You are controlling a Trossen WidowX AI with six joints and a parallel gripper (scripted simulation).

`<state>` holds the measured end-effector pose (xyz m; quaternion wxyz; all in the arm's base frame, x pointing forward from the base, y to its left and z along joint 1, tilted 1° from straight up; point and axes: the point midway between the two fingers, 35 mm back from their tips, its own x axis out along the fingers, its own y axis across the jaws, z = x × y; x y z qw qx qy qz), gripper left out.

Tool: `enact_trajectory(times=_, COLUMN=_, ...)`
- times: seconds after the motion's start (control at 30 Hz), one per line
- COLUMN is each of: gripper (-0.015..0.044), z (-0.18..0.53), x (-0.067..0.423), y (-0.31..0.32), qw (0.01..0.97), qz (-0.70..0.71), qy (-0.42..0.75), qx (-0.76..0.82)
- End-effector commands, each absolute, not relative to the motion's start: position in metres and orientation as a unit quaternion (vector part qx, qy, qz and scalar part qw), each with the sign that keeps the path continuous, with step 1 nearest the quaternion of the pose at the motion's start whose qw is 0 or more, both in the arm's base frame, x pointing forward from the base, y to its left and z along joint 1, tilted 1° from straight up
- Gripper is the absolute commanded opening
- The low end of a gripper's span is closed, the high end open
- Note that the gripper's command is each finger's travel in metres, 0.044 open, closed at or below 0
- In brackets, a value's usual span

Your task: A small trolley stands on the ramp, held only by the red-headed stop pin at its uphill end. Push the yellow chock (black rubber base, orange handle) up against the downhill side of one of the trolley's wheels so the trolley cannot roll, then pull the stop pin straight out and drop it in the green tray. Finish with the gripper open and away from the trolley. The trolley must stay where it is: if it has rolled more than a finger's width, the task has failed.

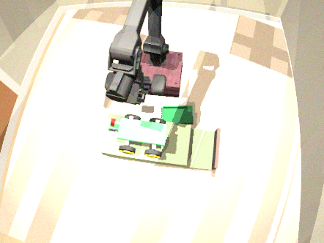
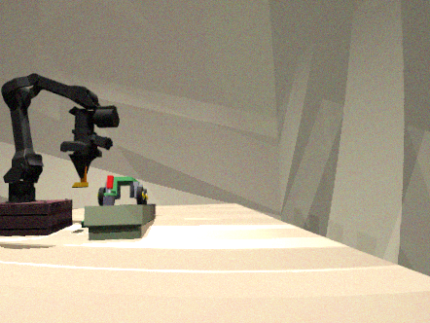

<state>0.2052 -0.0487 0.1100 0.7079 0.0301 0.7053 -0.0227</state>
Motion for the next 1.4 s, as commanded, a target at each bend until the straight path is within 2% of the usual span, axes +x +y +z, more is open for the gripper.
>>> enact_trajectory(times=0.0, gripper=0.0, z=0.11, x=0.209, y=-0.037, qw=0.709, qz=-0.022, qy=0.704, qx=0.033)
enact_trajectory(times=1.37, gripper=0.0, z=0.107, x=0.252, y=0.12, qw=0.71, qz=-0.016, qy=0.703, qx=0.039)
